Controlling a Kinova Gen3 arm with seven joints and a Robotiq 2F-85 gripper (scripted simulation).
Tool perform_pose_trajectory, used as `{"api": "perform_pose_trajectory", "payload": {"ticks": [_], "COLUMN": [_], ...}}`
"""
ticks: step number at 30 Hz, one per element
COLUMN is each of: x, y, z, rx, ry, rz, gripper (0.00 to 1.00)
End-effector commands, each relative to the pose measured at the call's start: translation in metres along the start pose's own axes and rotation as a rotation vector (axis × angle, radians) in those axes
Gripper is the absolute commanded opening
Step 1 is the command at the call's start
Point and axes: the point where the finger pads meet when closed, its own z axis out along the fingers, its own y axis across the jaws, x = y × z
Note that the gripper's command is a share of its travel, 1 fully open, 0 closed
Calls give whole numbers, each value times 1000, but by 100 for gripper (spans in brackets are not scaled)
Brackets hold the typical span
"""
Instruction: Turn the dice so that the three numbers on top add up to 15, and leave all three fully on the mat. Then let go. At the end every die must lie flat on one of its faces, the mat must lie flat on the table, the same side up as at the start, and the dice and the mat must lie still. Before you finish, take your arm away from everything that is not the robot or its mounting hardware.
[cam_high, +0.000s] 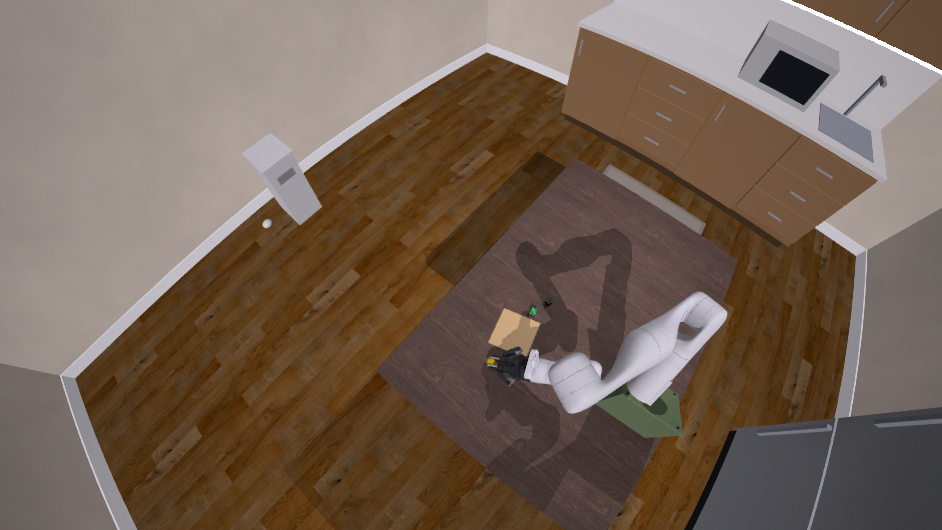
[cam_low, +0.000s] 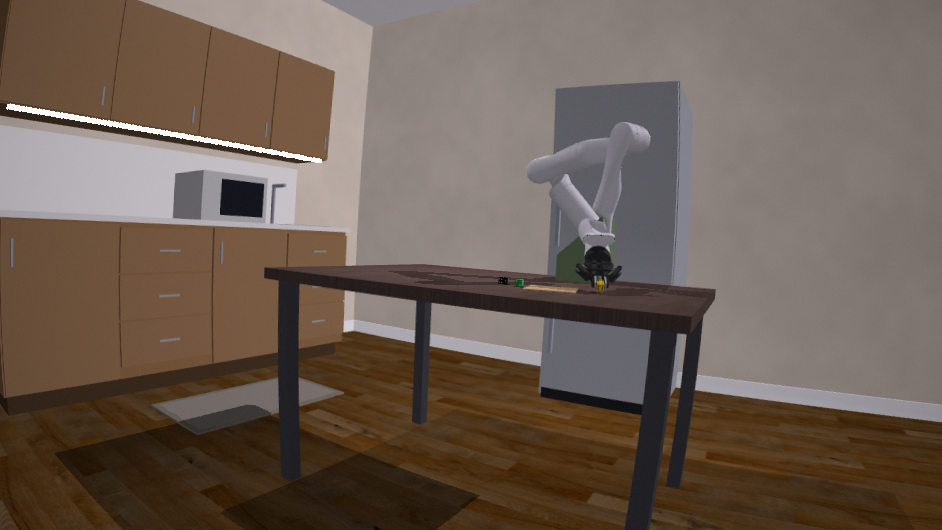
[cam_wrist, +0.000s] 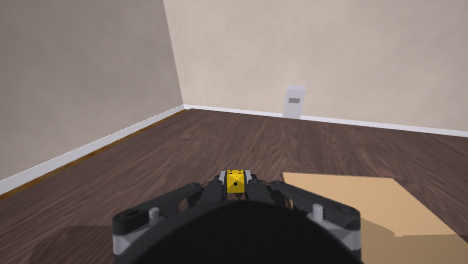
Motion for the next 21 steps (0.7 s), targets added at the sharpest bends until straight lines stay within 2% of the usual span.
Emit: {"api": "perform_pose_trajectory", "payload": {"ticks": [1, 21], "x": [-1, -8], "y": [0, 0], "z": [1, 4], "rx": [0, 0], "ry": [1, 1], "rz": [0, 0], "gripper": [15, 15]}}
